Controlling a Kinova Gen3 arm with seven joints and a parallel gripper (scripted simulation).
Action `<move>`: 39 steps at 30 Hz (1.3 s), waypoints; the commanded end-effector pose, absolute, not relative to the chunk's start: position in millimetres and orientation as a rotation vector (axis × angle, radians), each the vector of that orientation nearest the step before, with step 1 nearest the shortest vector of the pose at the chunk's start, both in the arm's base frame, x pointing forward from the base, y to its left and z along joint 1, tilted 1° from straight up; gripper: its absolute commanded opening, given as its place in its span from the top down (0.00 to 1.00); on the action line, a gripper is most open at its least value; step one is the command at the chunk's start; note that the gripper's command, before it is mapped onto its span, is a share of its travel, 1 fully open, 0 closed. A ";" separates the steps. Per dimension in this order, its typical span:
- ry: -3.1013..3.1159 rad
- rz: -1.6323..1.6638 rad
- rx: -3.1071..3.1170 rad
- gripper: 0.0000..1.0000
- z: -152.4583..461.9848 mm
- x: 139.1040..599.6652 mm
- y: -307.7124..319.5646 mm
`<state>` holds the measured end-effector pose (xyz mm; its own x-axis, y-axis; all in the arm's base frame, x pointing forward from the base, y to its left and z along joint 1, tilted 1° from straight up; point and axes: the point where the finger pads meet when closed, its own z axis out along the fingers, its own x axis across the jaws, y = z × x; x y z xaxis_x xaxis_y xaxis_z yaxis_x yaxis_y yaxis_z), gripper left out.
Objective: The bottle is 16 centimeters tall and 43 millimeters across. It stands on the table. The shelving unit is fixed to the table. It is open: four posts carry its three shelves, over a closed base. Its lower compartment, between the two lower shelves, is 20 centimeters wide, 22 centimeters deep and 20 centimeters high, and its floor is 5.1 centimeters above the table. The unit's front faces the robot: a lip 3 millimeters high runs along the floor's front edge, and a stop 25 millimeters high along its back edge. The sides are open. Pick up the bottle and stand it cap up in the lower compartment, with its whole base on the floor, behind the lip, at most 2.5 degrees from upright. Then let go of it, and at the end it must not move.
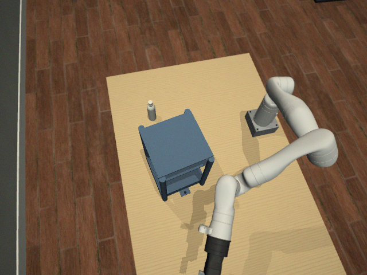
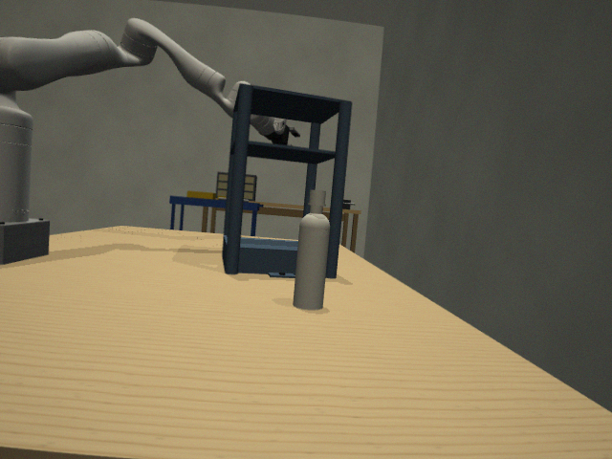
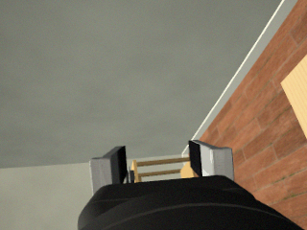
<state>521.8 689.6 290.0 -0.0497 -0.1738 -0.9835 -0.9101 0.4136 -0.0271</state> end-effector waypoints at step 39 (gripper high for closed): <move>1.634 0.711 -0.830 0.00 288.7 598.8 646.0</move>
